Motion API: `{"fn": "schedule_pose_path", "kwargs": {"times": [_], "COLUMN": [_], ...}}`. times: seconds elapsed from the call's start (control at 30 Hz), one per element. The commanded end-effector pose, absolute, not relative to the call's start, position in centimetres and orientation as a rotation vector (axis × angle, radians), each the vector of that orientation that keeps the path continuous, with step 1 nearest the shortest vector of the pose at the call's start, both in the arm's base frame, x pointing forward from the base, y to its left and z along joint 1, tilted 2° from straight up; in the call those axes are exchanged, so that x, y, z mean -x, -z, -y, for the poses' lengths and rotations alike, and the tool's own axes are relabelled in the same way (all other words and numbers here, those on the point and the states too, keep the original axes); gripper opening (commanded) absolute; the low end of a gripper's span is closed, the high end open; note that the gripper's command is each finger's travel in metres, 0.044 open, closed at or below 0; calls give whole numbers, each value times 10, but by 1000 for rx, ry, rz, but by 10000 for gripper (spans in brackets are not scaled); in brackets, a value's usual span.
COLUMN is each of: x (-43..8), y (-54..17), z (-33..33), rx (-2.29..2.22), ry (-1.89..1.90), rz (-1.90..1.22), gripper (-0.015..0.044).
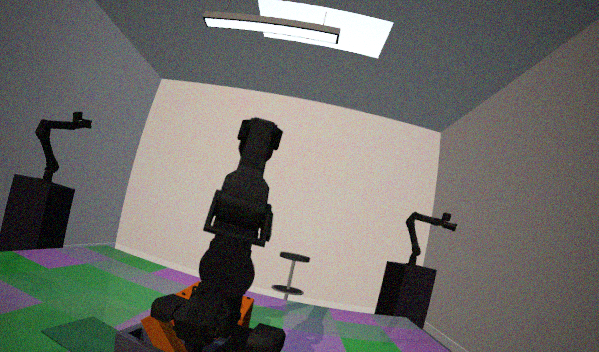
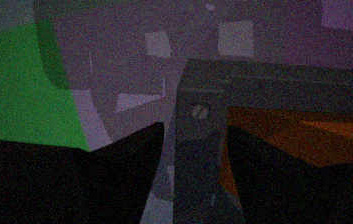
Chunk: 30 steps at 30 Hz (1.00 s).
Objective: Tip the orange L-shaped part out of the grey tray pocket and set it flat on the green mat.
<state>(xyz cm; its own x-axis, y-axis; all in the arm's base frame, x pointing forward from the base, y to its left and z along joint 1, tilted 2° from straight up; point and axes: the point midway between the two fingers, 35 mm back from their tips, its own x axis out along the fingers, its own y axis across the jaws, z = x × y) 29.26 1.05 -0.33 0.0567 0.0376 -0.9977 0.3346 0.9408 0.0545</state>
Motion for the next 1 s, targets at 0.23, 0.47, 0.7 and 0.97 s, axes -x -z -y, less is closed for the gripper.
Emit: {"fn": "schedule_pose_path", "kwargs": {"times": [0.23,0.47,0.7,0.97], "x": [-293,-293,-293,-287], "y": [3,-6,-9,-94], "z": [-10,-18,-21,-8], "rx": [-304,-304,-305,-304], "ry": [231,236,238,239], "rz": [-1504,-1512,-1515,-1515], "gripper": [180,180,180,180]}}
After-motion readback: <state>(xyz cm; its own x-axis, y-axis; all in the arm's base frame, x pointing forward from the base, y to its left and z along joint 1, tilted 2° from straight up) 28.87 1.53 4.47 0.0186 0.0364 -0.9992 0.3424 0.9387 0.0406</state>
